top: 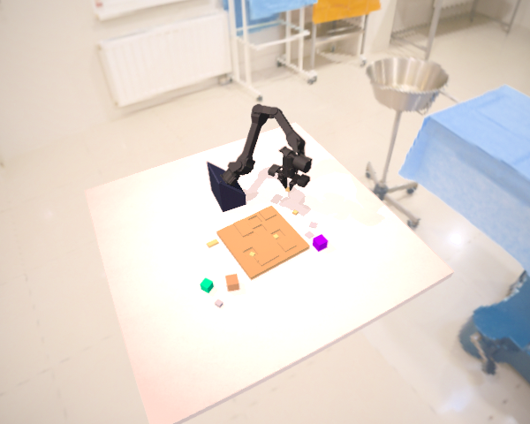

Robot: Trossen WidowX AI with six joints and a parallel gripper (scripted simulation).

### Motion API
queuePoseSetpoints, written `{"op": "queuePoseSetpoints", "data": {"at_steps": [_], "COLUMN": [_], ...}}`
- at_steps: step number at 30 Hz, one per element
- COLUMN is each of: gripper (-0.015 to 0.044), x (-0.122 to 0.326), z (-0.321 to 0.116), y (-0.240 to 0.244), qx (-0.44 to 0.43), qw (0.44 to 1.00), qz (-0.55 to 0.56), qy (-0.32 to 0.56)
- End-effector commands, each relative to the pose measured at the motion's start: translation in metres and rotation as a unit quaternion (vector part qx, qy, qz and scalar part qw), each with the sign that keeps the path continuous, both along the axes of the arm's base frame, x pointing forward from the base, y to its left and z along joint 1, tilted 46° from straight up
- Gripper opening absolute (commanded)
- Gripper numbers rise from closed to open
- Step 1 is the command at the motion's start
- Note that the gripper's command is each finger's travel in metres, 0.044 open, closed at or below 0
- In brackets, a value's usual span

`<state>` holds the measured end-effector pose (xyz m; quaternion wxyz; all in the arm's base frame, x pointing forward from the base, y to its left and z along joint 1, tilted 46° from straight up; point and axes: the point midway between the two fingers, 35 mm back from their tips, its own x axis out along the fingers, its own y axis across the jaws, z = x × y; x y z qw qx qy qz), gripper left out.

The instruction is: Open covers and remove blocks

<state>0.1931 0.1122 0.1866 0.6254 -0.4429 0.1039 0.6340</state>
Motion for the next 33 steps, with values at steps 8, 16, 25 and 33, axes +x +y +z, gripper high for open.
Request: {"op": "queuePoseSetpoints", "data": {"at_steps": [8, 16, 25, 33], "gripper": [0.0080, 0.0080, 0.0080, 0.0080], "x": [0.003, 0.007, 0.011, 0.014], "z": [-0.009, -0.018, -0.028, -0.037], "y": [0.009, 0.017, 0.027, 0.036], "qx": [-0.001, -0.003, -0.004, -0.005], "qw": [1.000, 1.000, 1.000, 1.000], "qz": [-0.001, 0.000, 0.000, 0.000], "qy": [0.004, 0.004, 0.004, 0.004]}}
